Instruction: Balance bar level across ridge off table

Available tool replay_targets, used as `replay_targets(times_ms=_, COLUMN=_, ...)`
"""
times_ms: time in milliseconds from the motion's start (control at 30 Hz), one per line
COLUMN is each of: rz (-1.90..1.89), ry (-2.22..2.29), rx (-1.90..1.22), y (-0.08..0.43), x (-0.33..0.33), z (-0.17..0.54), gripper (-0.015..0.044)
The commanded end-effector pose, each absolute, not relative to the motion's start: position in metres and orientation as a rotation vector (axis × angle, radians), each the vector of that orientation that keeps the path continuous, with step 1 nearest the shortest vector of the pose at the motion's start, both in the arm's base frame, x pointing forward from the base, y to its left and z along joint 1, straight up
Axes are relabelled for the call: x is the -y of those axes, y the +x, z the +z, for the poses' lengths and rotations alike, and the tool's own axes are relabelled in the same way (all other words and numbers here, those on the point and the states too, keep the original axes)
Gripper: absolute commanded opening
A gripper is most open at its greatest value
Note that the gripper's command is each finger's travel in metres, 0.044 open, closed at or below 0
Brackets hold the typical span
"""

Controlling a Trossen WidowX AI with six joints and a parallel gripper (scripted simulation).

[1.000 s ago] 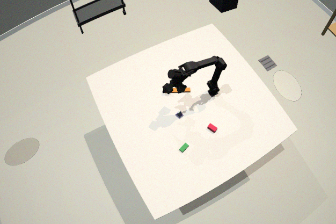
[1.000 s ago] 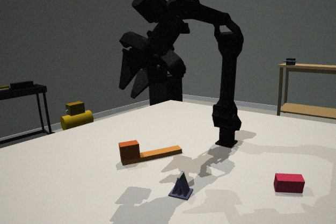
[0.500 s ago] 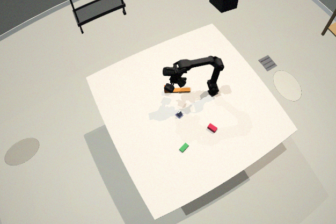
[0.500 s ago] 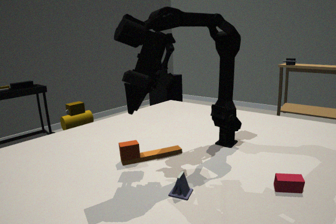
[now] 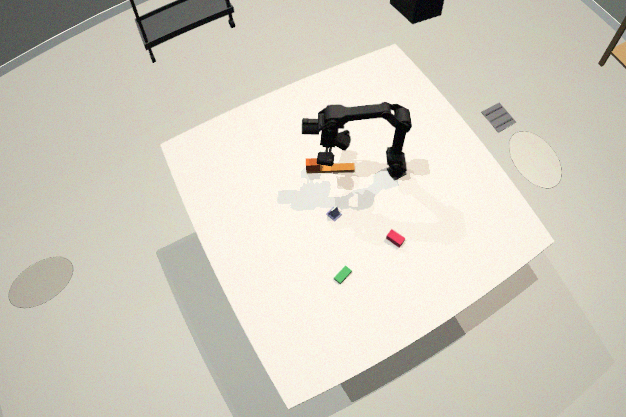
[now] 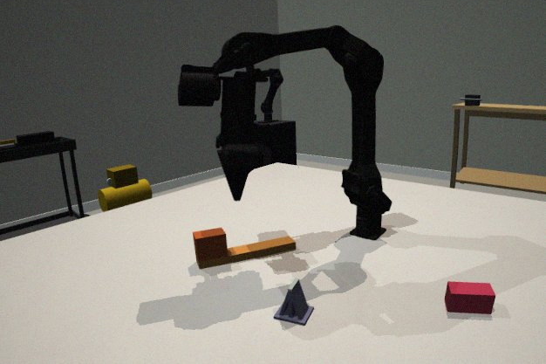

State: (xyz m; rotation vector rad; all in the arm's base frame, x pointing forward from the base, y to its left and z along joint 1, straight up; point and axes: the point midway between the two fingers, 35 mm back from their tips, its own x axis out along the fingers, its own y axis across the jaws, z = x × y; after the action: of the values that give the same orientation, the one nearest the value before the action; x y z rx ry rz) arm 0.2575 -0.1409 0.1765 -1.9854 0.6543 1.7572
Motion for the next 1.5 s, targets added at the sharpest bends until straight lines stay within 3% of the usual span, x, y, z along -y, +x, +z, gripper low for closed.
replay_targets(times_ms=0, rz=1.87, ry=-1.945, rx=-0.563, y=0.241, x=0.146, z=0.167, gripper=0.0315)
replay_targets(times_ms=300, rz=1.886, ry=-1.939, rx=-0.548, y=0.239, x=0.147, z=0.159, gripper=0.0315)
replay_targets(times_ms=733, rz=1.887, ry=-1.939, rx=-0.548, y=0.241, x=0.148, z=0.076, gripper=0.0315)
replay_targets(times_ms=1467, rz=1.887, ry=-1.939, rx=-0.548, y=0.241, x=0.148, z=0.05, gripper=0.0315)
